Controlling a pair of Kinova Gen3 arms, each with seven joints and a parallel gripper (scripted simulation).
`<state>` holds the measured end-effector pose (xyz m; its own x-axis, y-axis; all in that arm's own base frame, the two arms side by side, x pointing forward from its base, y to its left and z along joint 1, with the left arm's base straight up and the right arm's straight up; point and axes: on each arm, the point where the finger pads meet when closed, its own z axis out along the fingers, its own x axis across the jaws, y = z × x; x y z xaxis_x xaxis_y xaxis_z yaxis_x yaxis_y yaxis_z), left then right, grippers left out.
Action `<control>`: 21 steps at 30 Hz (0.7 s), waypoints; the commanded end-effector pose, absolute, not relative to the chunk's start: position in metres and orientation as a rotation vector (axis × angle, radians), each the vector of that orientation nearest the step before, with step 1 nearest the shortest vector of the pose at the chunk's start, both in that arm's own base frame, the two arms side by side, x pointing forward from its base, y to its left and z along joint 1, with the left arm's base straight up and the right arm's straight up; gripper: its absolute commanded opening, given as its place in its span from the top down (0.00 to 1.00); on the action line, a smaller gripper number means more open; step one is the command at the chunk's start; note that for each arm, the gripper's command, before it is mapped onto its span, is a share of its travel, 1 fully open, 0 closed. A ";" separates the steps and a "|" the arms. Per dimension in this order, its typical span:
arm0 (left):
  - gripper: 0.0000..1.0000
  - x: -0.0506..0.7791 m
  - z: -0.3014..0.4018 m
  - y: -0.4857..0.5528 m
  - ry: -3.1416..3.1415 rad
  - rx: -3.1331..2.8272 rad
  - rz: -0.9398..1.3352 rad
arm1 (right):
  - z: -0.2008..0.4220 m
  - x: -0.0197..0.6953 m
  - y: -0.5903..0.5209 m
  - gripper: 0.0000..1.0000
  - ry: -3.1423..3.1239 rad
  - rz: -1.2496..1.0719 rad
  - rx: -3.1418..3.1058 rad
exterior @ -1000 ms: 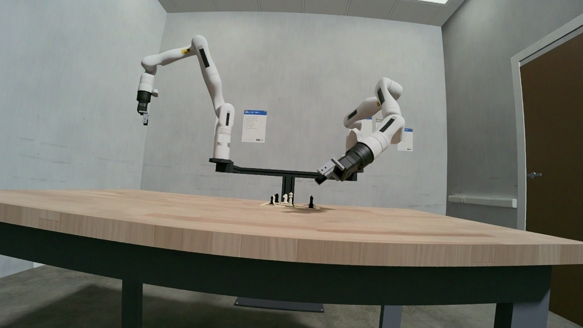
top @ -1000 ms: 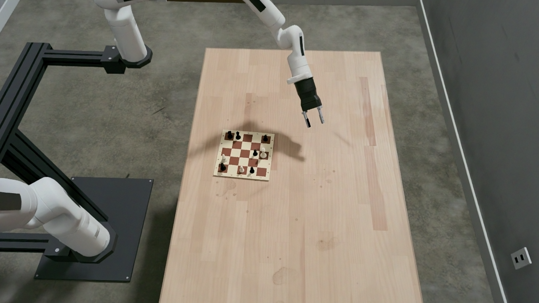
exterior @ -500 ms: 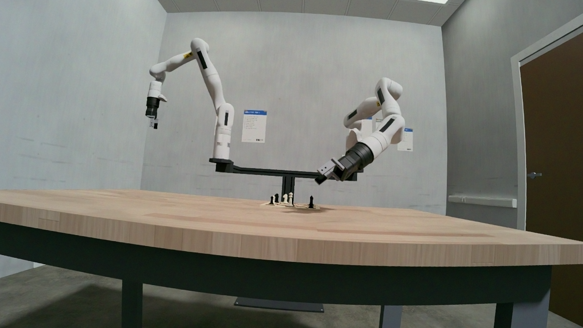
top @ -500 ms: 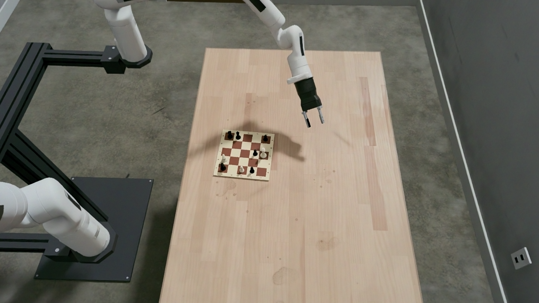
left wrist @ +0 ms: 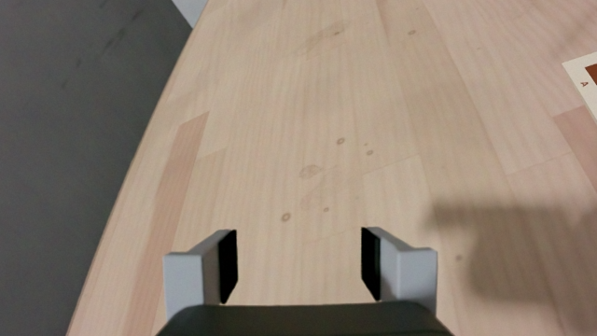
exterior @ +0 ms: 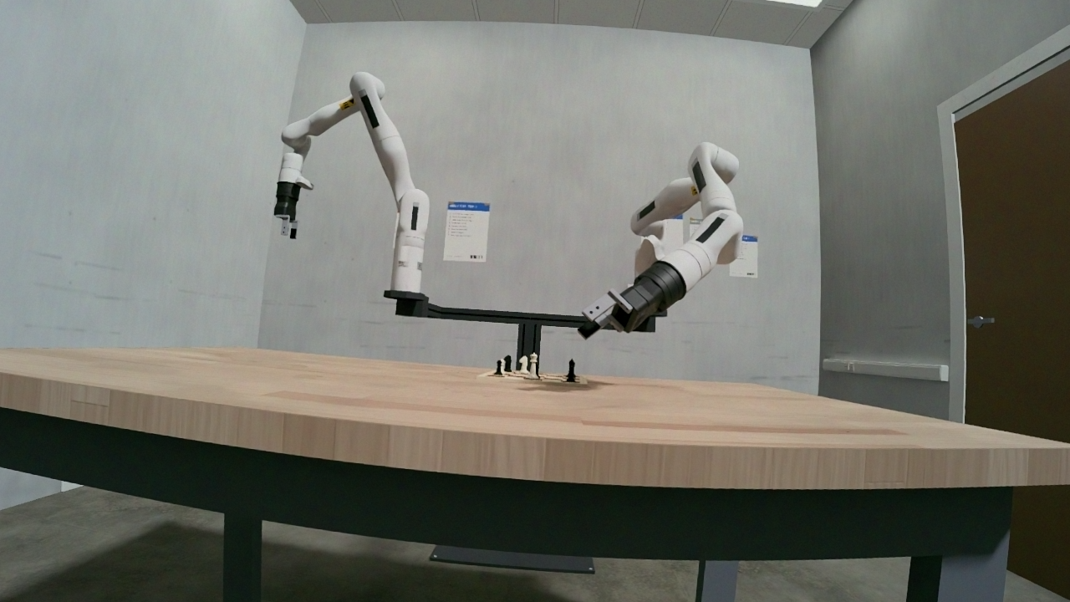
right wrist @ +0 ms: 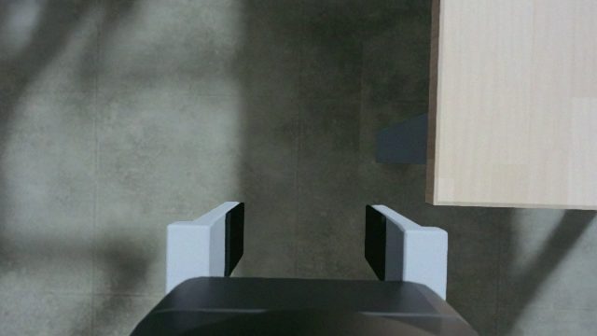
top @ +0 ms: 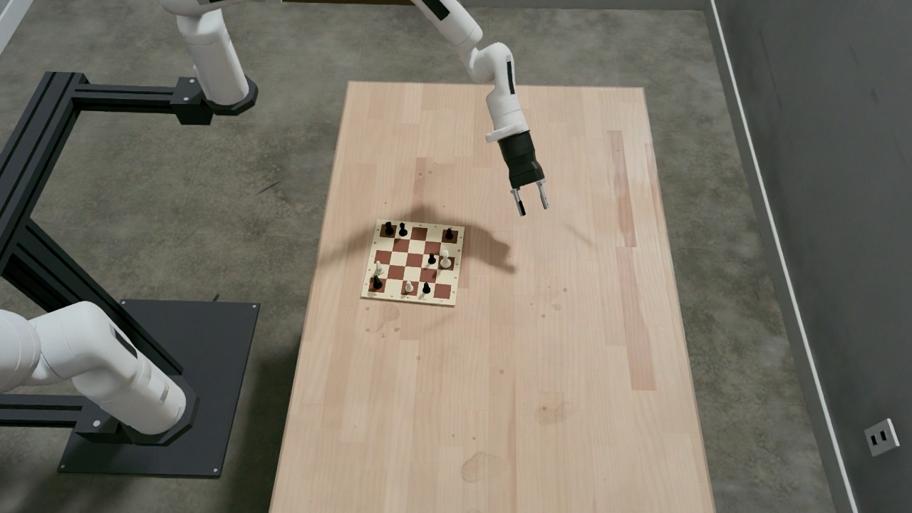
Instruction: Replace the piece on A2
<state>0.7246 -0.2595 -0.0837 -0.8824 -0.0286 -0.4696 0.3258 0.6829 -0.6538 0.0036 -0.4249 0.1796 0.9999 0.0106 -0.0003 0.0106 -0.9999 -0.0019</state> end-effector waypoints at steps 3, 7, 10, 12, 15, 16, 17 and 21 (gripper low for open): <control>0.00 0.726 -0.082 -0.260 2.445 0.231 -1.072 | 0.180 0.001 -0.425 0.00 -0.005 0.000 -3.142; 0.00 0.725 -0.082 -0.259 2.446 0.231 -1.072 | 0.180 0.001 -0.425 0.00 -0.005 0.000 -3.142; 0.00 0.724 -0.083 -0.258 2.449 0.232 -1.073 | 0.180 0.001 -0.425 0.00 -0.005 0.000 -3.142; 0.00 0.716 -0.086 -0.248 2.467 0.236 -1.077 | 0.180 0.001 -0.425 0.00 -0.005 0.000 -3.142; 0.00 0.687 -0.097 -0.217 2.528 0.243 -1.094 | 0.180 0.001 -0.425 0.00 -0.005 0.000 -3.142; 0.00 0.680 -0.099 -0.210 2.541 0.243 -1.099 | 0.180 0.001 -0.425 0.00 -0.005 0.000 -3.142; 0.00 0.672 -0.102 -0.202 2.558 0.243 -1.104 | 0.180 0.001 -0.425 0.00 -0.005 0.000 -3.142; 0.00 0.639 -0.110 -0.172 2.621 0.237 -1.129 | 0.180 0.001 -0.425 0.00 -0.005 0.000 -3.142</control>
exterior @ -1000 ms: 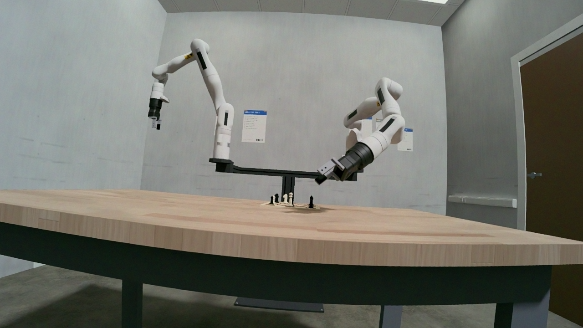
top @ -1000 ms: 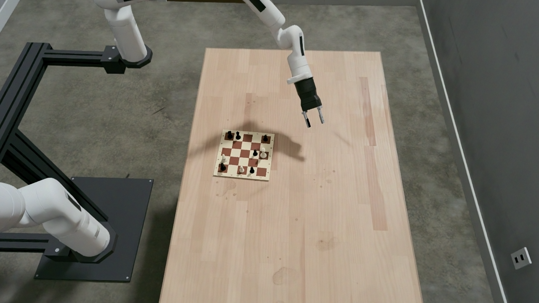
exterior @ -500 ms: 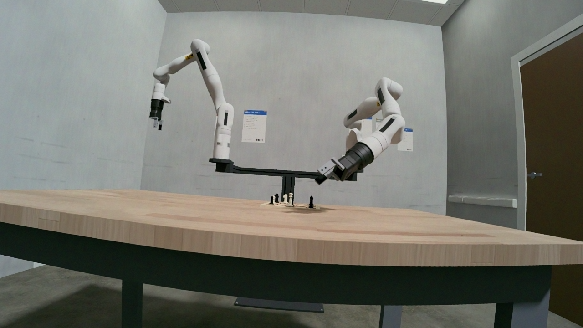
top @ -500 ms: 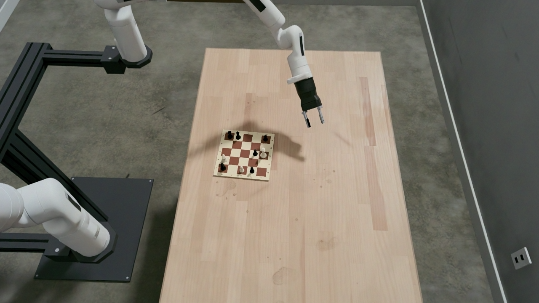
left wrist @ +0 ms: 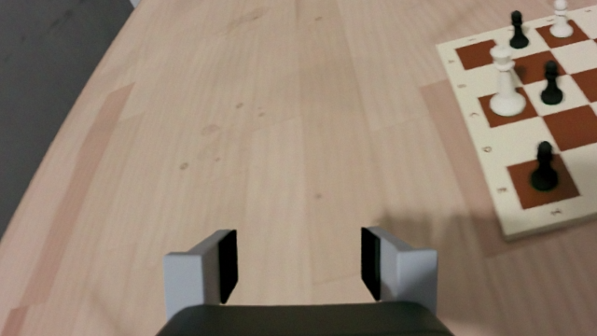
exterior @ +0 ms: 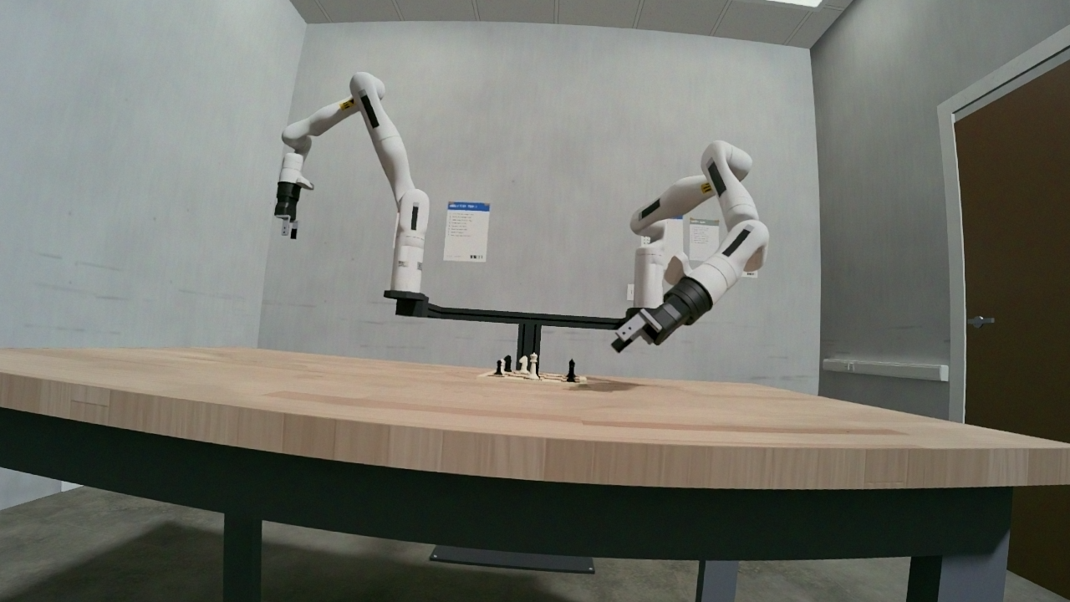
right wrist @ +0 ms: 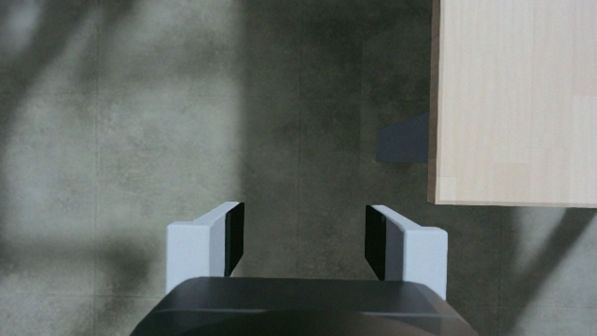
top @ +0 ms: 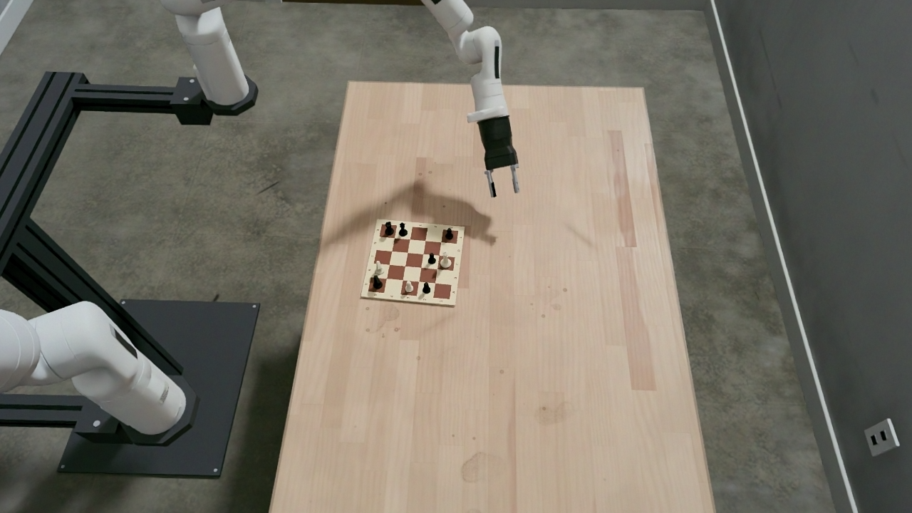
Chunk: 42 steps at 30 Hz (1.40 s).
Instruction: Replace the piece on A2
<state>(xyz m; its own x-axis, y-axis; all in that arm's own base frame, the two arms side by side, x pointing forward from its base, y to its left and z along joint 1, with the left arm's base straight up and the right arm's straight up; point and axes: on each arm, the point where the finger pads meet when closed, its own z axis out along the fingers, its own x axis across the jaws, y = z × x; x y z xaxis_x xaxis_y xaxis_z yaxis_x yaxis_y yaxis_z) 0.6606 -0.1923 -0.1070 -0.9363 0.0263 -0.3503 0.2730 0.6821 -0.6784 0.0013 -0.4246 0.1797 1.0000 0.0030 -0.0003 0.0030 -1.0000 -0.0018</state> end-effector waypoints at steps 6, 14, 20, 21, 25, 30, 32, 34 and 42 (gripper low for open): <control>0.00 0.591 -0.116 -0.131 2.709 0.214 -1.173 | 0.180 0.001 -0.425 0.00 -0.005 0.000 -3.142; 0.00 0.522 -0.116 -0.081 2.824 0.153 -1.250 | 0.180 0.001 -0.425 0.00 -0.005 0.000 -3.142; 0.00 0.475 -0.110 -0.052 2.892 0.096 -1.313 | 0.180 0.001 -0.425 0.00 -0.005 0.000 -3.142; 0.00 0.475 -0.110 -0.052 2.892 0.096 -1.313 | 0.180 0.001 -0.425 0.00 -0.005 0.000 -3.142; 0.00 0.475 -0.110 -0.052 2.893 0.095 -1.314 | 0.180 0.001 -0.425 0.00 -0.005 0.000 -3.142; 0.00 0.475 -0.110 -0.052 2.893 0.095 -1.314 | 0.180 0.001 -0.425 0.00 -0.005 0.000 -3.142; 0.00 0.475 -0.110 -0.052 2.893 0.095 -1.314 | 0.180 0.001 -0.425 0.00 -0.005 0.000 -3.142; 0.00 0.475 -0.110 -0.052 2.893 0.095 -1.314 | 0.180 0.001 -0.425 0.00 -0.005 0.000 -3.142; 0.00 0.475 -0.110 -0.052 2.893 0.095 -1.314 | 0.180 0.001 -0.425 0.00 -0.005 0.000 -3.142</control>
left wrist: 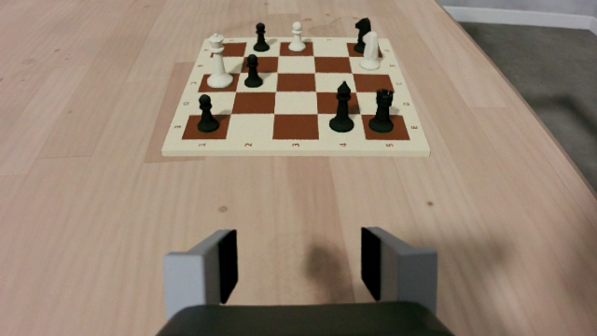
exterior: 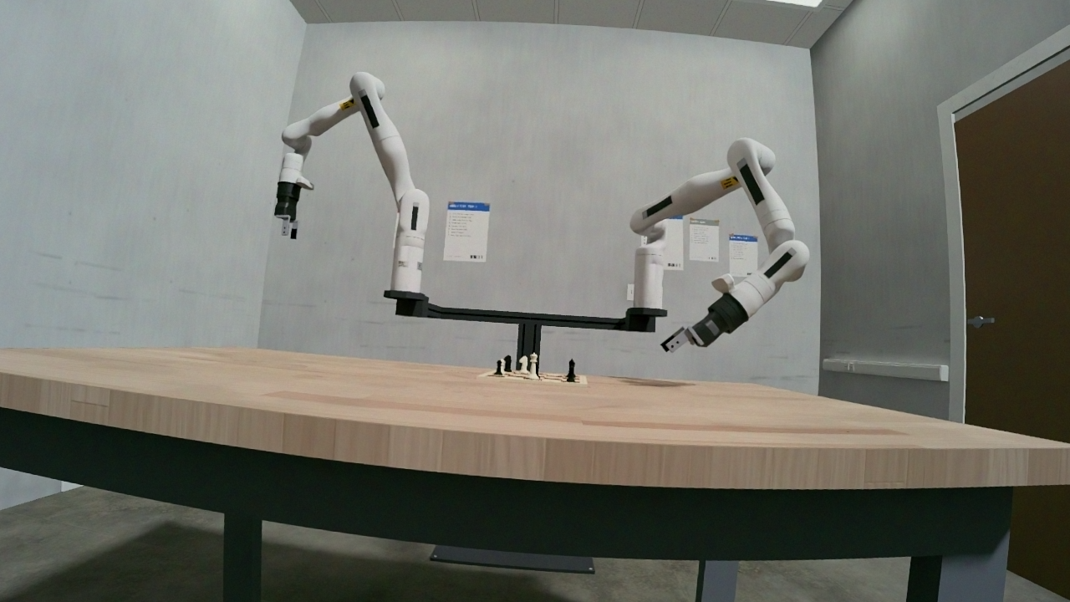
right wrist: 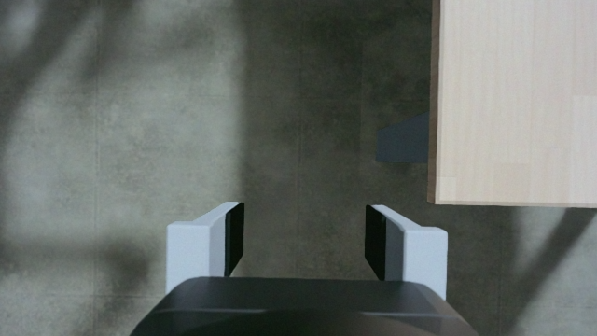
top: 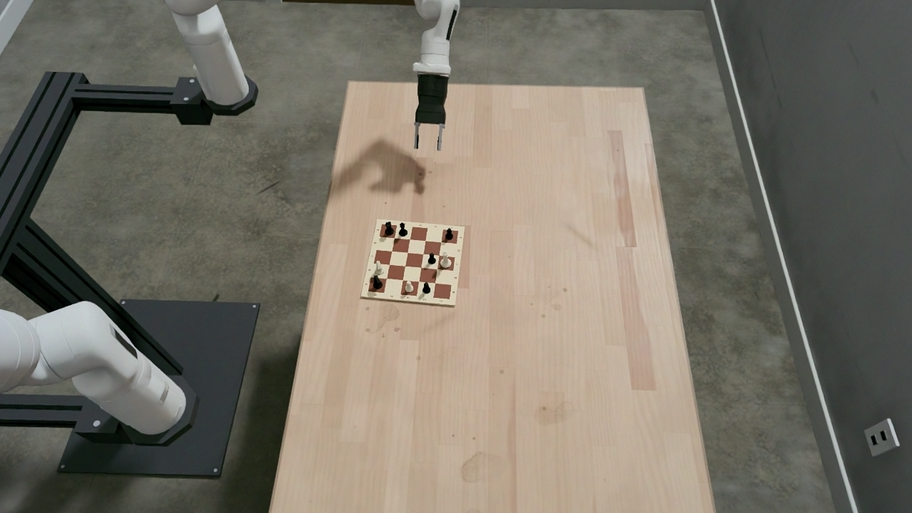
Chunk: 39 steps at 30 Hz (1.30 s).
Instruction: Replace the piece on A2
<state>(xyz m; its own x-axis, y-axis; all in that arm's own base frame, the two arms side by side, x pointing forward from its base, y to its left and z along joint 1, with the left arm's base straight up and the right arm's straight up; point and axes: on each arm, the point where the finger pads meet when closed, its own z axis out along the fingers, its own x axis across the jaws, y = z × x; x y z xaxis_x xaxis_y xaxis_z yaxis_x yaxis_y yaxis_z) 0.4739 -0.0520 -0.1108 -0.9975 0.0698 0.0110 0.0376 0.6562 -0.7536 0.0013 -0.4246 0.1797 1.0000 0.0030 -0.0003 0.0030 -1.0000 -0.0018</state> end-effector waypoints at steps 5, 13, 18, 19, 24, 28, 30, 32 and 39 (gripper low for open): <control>0.00 0.475 -0.110 -0.052 -2.825 -0.093 1.284 | 0.180 0.001 -0.425 0.00 -0.005 0.000 -3.142; 0.00 0.475 -0.110 -0.052 -2.825 -0.093 1.284 | 0.180 0.001 -0.425 0.00 -0.005 0.000 -3.142; 0.00 0.475 -0.110 -0.052 -2.825 -0.093 1.284 | 0.180 0.001 -0.425 0.00 -0.005 0.000 -3.142; 0.00 0.475 -0.110 -0.052 -2.825 -0.093 1.284 | 0.180 0.001 -0.425 0.00 -0.005 0.000 -3.142; 0.00 0.475 -0.110 -0.052 -2.825 -0.093 1.284 | 0.180 0.001 -0.425 0.00 -0.005 0.000 -3.142; 0.00 0.475 -0.108 -0.052 -2.825 -0.093 1.284 | 0.180 0.001 -0.425 0.00 -0.005 0.000 -3.142; 0.00 0.475 -0.107 -0.052 -2.826 -0.094 1.285 | 0.180 0.001 -0.425 0.00 -0.005 0.000 -3.142; 0.00 0.475 -0.104 -0.052 -2.826 -0.094 1.286 | 0.180 0.001 -0.425 0.00 -0.005 0.000 -3.142; 0.00 0.476 -0.066 -0.052 -2.826 -0.094 1.286 | 0.180 0.001 -0.425 0.00 -0.005 0.000 -3.142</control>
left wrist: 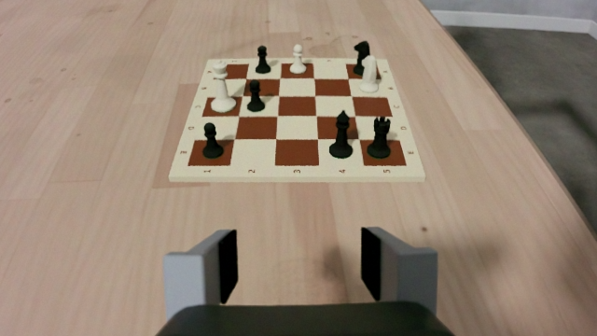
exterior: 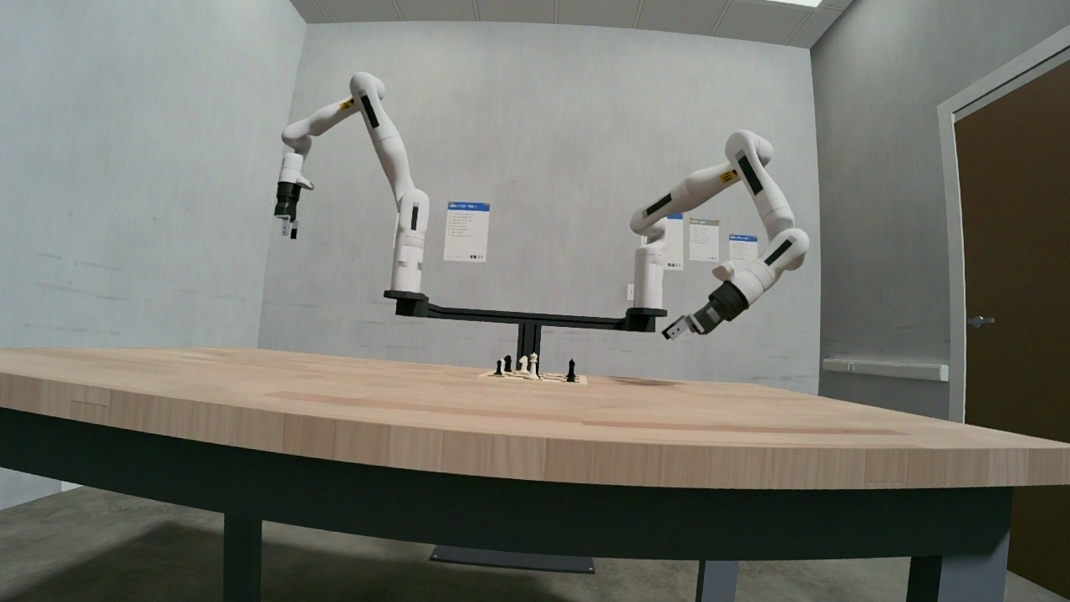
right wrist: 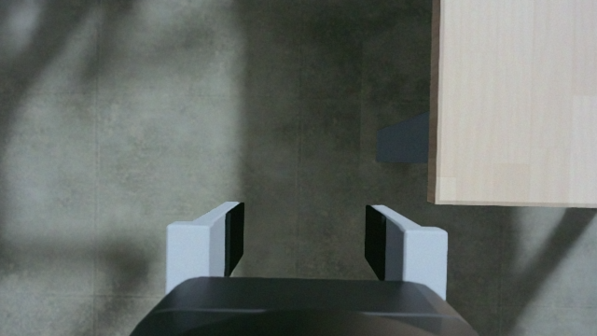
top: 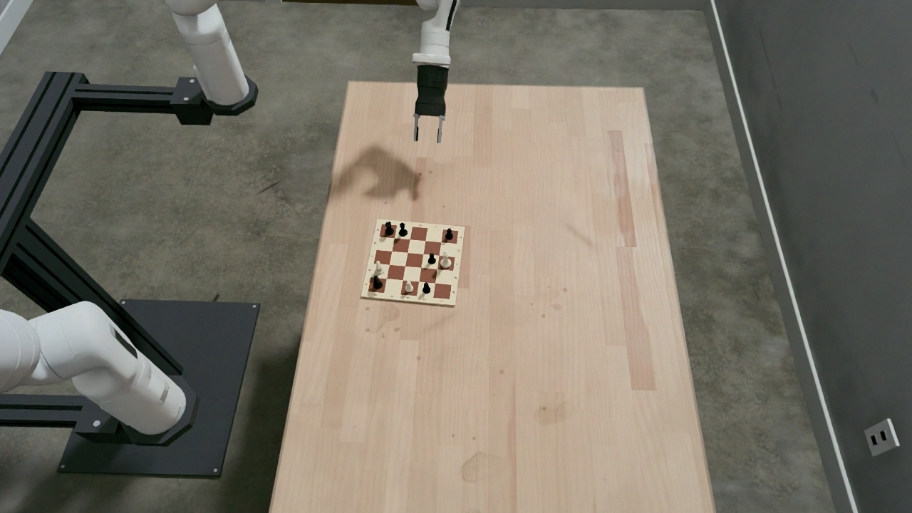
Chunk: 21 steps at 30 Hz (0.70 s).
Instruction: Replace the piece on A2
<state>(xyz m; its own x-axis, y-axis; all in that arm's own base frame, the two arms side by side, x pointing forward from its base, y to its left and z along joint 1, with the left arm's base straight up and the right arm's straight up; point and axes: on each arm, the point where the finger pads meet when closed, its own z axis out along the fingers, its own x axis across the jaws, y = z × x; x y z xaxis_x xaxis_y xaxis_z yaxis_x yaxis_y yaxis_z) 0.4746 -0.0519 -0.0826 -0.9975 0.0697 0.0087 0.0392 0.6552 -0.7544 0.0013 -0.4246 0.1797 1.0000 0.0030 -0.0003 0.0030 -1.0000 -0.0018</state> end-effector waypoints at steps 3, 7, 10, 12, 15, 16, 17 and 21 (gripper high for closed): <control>0.00 0.476 -0.046 -0.051 -2.826 -0.094 1.286 | 0.180 0.001 -0.425 0.00 -0.005 0.000 -3.142; 0.00 0.477 -0.026 -0.051 -2.826 -0.094 1.286 | 0.180 0.001 -0.425 0.00 -0.005 0.000 -3.142; 0.00 0.477 -0.024 -0.051 -2.826 -0.094 1.286 | 0.180 0.001 -0.425 0.00 -0.005 0.000 -3.142; 0.00 0.477 -0.021 -0.051 -2.826 -0.094 1.286 | 0.180 0.001 -0.425 0.00 -0.005 0.000 -3.142; 0.00 0.477 -0.021 -0.051 -2.826 -0.094 1.286 | 0.180 0.001 -0.425 0.00 -0.005 0.000 -3.142; 0.00 0.477 -0.021 -0.052 -2.826 -0.096 1.285 | 0.180 0.001 -0.425 0.00 -0.005 0.000 -3.142; 0.00 0.477 -0.021 -0.052 -2.826 -0.098 1.284 | 0.180 0.001 -0.425 0.00 -0.005 0.000 -3.142; 0.00 0.477 -0.023 -0.057 -2.827 -0.141 1.262 | 0.180 0.001 -0.425 0.00 -0.005 0.000 -3.142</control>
